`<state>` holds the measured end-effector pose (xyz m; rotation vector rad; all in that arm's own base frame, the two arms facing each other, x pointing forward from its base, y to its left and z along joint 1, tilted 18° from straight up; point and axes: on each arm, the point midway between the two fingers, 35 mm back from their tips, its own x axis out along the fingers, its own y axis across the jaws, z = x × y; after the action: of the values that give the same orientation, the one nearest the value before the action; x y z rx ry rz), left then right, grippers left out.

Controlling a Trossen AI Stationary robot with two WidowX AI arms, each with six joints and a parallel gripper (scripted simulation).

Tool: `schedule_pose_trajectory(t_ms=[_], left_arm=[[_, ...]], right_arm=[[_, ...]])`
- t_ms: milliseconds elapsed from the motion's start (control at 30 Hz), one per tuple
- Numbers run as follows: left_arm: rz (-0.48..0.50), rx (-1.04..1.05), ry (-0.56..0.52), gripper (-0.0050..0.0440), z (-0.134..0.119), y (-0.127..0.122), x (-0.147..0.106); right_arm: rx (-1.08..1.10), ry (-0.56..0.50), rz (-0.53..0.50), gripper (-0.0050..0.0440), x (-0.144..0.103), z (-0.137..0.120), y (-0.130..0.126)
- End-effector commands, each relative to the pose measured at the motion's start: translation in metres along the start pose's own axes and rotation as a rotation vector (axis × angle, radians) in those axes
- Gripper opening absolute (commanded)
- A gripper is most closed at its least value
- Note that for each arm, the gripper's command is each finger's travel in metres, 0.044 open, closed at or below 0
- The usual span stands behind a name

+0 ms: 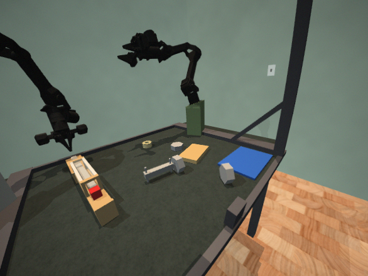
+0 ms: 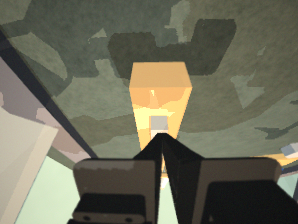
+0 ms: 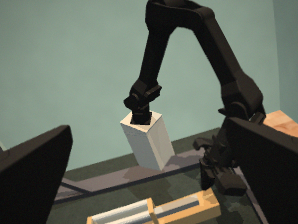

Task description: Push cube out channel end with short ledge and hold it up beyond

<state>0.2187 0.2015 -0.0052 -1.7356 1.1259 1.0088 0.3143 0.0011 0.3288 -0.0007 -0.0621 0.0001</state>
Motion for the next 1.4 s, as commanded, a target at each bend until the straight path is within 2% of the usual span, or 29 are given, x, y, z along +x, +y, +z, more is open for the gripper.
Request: schedule_pose_trajectory(t_ms=[0, 867, 1367], left_arm=[[-0.004, 0.007, -0.004, 0.0, 0.004, -0.001, 0.003], [-0.002, 0.012, -0.006, 0.0, 0.019, -0.001, 0.026], [-0.001, 0.012, -0.006, 0.0, 0.016, -0.001, 0.028]], right_arm=[[0.001, -0.02, -0.001, 0.04, -0.002, 0.008, 0.0], [0.001, -0.02, -0.001, 0.04, -0.002, 0.008, 0.0], [0.001, -0.02, -0.001, 0.04, -0.002, 0.008, 0.0]])
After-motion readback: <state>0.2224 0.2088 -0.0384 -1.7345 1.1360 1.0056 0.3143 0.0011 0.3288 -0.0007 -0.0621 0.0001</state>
